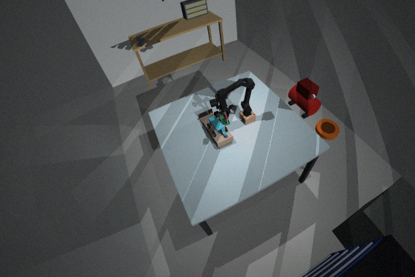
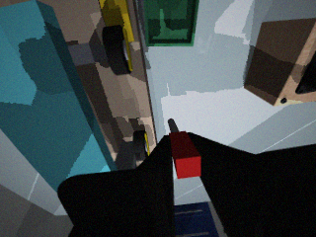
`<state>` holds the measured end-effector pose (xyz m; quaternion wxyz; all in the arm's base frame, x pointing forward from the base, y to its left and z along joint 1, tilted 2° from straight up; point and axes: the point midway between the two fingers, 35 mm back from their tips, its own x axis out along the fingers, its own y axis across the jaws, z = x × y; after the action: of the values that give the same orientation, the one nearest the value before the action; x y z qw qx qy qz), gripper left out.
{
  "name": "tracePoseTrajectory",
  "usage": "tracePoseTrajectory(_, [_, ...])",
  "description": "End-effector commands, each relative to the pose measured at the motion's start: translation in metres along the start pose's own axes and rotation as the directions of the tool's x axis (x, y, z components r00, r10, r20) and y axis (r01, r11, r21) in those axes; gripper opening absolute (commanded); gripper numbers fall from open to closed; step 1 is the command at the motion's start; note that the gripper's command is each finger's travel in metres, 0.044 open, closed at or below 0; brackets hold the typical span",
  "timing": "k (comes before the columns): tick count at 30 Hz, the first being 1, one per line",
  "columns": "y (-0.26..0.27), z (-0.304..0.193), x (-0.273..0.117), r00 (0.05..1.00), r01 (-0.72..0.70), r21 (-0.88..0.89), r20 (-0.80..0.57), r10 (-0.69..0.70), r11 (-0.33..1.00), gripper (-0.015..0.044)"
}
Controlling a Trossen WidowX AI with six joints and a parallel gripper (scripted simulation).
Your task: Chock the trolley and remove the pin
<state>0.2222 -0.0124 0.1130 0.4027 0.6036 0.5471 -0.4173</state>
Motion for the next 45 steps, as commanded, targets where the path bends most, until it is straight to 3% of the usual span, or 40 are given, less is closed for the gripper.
tracePoseTrajectory(1, [0.000, 0.014, -0.001, 1.000, 0.009, -0.001, 0.000, -0.009, 1.000, 0.0000])
tracePoseTrajectory(26, [-0.004, 0.113, -0.016, 1.000, 0.010, -0.001, 0.009, -0.010, 1.000, 0.0000])
tracePoseTrajectory(32, [-0.005, 0.118, -0.016, 1.000, 0.009, 0.004, 0.010, -0.009, 1.000, 0.0000])
tracePoseTrajectory(45, [-0.006, 0.115, -0.016, 0.997, -0.046, 0.369, 0.079, 0.018, 0.928, 0.0000])
